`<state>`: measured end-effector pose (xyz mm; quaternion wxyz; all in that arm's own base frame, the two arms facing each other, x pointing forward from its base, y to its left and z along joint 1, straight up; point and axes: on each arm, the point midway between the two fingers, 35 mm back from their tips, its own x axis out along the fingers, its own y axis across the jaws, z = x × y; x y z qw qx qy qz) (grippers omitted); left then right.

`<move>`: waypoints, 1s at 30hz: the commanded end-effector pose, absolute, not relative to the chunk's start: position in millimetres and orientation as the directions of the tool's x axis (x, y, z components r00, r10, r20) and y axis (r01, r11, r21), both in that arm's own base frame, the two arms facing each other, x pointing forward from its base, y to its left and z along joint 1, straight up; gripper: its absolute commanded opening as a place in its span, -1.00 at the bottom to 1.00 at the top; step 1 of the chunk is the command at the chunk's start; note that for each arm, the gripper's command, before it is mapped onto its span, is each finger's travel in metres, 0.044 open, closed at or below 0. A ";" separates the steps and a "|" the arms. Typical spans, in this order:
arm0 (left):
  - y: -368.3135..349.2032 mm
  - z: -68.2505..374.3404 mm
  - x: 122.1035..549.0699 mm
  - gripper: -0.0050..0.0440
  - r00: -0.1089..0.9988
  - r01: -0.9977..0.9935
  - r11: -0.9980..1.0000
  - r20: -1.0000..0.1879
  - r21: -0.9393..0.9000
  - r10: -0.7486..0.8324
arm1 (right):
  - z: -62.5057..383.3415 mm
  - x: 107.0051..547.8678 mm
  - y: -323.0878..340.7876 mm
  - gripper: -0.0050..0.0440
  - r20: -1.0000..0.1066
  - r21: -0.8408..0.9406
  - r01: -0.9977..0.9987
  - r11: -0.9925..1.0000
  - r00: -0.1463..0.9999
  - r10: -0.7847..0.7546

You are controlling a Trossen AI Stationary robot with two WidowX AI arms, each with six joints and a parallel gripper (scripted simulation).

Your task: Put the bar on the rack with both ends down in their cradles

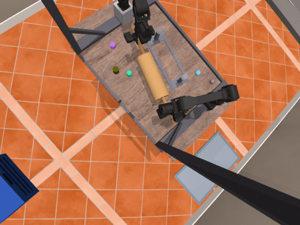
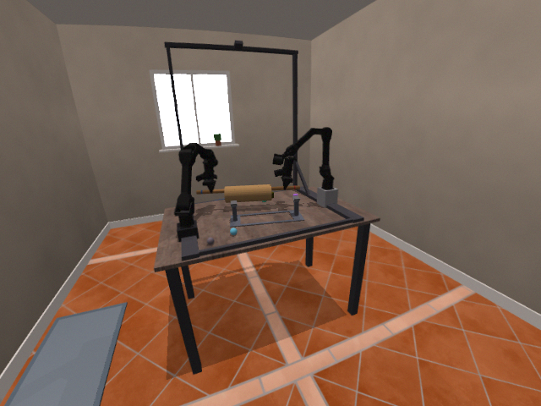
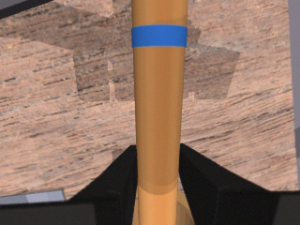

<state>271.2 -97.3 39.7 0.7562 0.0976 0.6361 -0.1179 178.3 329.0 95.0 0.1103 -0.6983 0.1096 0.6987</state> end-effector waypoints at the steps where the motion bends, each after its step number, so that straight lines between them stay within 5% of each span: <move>1: -100.3 72.6 279.9 -0.59 0.222 0.297 0.955 -0.973 -0.001 -0.070 | 134.6 177.8 336.5 -0.59 -0.997 -0.080 -0.292 -0.953 0.030 0.074; 30: -99.5 85.7 278.1 -0.59 0.220 0.298 0.954 -0.973 -0.002 -0.071 | 147.6 176.9 335.1 -0.59 -0.997 -0.078 -0.294 -0.953 0.028 0.073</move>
